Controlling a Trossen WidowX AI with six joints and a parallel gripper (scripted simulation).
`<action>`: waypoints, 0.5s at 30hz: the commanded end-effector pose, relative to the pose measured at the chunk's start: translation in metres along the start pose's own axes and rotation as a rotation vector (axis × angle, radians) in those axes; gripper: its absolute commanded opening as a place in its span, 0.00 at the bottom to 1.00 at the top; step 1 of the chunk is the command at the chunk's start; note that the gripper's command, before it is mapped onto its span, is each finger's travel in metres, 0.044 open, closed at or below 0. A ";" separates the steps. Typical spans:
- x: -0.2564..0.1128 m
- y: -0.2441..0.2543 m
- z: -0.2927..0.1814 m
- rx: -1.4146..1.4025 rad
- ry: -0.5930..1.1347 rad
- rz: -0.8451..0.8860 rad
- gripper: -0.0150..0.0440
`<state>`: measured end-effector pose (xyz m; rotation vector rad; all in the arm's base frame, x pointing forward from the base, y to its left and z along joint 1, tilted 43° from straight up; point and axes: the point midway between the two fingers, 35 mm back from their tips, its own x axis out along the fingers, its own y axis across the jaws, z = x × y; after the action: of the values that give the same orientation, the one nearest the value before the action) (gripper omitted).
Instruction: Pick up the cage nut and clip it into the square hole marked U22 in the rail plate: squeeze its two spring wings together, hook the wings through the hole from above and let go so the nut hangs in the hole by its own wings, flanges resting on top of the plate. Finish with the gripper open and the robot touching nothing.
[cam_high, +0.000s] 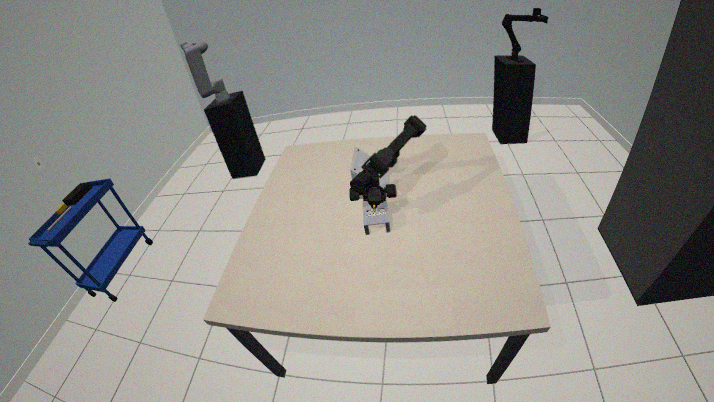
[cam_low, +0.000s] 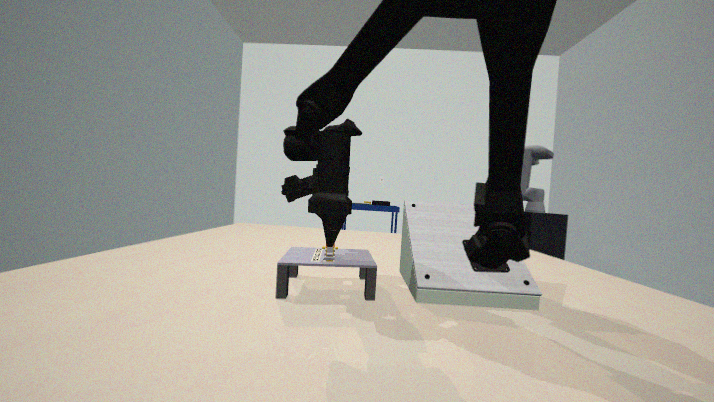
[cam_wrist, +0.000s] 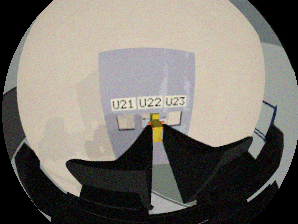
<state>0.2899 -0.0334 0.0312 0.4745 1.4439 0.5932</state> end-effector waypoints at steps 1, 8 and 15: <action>-0.001 0.000 0.000 0.002 -0.001 -0.014 0.29; -0.001 0.001 0.000 0.002 -0.001 -0.029 0.29; -0.001 0.002 0.000 0.002 -0.001 -0.040 0.29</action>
<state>0.2899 -0.0321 0.0312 0.4577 1.4494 0.5740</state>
